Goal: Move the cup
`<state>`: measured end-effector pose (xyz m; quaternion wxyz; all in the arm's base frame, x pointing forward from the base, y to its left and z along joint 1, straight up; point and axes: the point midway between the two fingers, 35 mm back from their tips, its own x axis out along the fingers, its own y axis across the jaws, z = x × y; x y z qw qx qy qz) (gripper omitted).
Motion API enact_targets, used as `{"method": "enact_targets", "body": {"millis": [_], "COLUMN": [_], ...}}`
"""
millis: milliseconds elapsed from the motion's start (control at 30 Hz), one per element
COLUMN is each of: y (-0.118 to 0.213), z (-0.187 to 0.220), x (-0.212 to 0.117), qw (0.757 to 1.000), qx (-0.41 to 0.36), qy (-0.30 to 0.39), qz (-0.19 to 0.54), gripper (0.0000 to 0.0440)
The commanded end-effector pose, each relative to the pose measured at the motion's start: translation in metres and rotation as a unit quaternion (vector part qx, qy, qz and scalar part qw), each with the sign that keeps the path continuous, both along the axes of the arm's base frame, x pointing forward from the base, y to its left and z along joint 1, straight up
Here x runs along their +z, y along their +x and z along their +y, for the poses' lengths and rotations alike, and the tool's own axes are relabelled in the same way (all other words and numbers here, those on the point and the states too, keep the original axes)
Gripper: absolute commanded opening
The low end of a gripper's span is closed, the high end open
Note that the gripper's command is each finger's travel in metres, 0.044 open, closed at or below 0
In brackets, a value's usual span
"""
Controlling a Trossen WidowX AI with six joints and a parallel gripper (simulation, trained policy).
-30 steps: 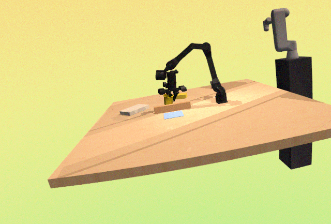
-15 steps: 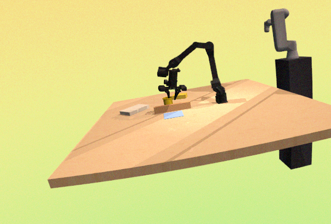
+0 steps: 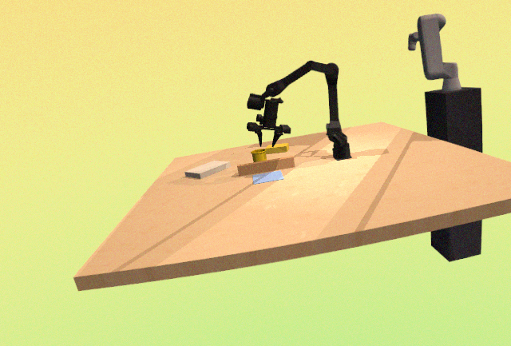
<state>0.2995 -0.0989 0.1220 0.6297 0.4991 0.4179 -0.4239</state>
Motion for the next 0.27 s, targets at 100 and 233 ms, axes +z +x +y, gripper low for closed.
{"method": "enact_targets", "body": {"millis": [100,233], "y": [-0.001,-0.003], "z": [-0.005,-0.01], "x": [0.025,0.037], "qw": [1.0,0.999], "qx": [-0.01,-0.018], "qy": [-0.001,-0.001], "qz": [-0.026,-0.037], "gripper": [0.0339,0.0424]}}
